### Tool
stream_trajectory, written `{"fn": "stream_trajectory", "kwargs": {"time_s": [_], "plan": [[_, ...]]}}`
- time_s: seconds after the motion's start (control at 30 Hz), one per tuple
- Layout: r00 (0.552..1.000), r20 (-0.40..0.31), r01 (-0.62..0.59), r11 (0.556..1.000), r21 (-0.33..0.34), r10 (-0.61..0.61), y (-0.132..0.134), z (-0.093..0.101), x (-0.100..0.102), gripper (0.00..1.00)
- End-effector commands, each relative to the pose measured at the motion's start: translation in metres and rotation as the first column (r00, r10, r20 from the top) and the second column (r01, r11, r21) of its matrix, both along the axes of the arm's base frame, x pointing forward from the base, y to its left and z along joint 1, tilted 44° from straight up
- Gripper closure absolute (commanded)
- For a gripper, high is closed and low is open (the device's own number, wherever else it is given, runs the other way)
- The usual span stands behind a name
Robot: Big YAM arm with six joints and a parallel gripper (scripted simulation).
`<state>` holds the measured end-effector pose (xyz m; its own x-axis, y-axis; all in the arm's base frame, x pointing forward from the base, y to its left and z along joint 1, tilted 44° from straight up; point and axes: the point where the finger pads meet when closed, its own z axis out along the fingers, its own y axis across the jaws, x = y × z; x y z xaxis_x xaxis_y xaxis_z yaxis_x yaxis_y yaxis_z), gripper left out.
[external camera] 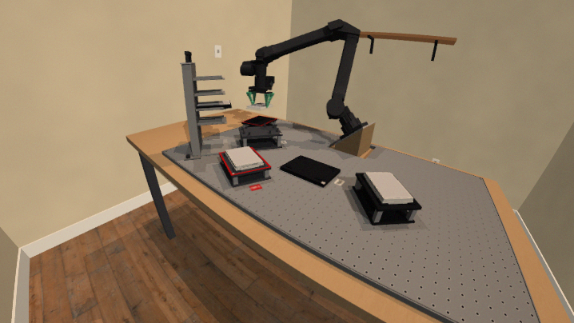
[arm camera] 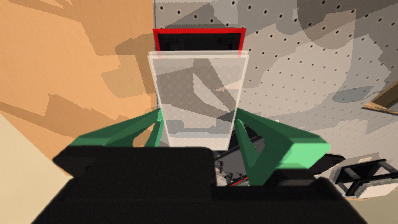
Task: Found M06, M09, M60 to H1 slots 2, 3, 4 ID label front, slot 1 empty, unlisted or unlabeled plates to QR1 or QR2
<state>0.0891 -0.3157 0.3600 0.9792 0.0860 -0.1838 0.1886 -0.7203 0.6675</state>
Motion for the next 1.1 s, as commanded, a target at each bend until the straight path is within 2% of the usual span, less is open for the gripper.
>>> {"fn": "stream_trajectory", "kwargs": {"time_s": [0.0,0.2,0.23,0.27,0.47,0.5,0.63,0.67,0.83,0.97,1.07], "plan": [[1.0,-0.005,-0.007,1.0,0.0,0.007,-0.001,0.001,0.003,0.14],[1.0,-0.005,-0.008,1.0,0.002,0.008,0.0,0.0,0.004,0.14],[1.0,-0.003,-0.008,1.0,-0.001,0.008,0.0,0.002,0.004,0.14],[1.0,0.014,-0.001,0.999,-0.032,0.001,0.0,0.017,0.001,0.14],[1.0,0.014,-0.001,0.999,-0.032,0.001,0.0,0.017,0.001,0.14],[1.0,-0.004,-0.008,1.0,0.0,0.008,-0.002,-0.002,0.004,0.14],[1.0,-0.005,-0.005,1.0,-0.005,0.005,-0.005,-0.002,0.003,0.14],[1.0,0.009,-0.003,0.999,-0.036,0.003,-0.008,0.018,0.002,0.14],[1.0,-0.006,0.002,1.0,-0.003,-0.002,-0.009,-0.004,-0.001,0.14],[1.0,-0.002,0.002,1.0,-0.013,-0.002,-0.012,-0.001,-0.001,0.14],[1.0,-0.007,0.001,1.0,-0.003,-0.001,-0.012,-0.008,-0.002,0.14]]}}
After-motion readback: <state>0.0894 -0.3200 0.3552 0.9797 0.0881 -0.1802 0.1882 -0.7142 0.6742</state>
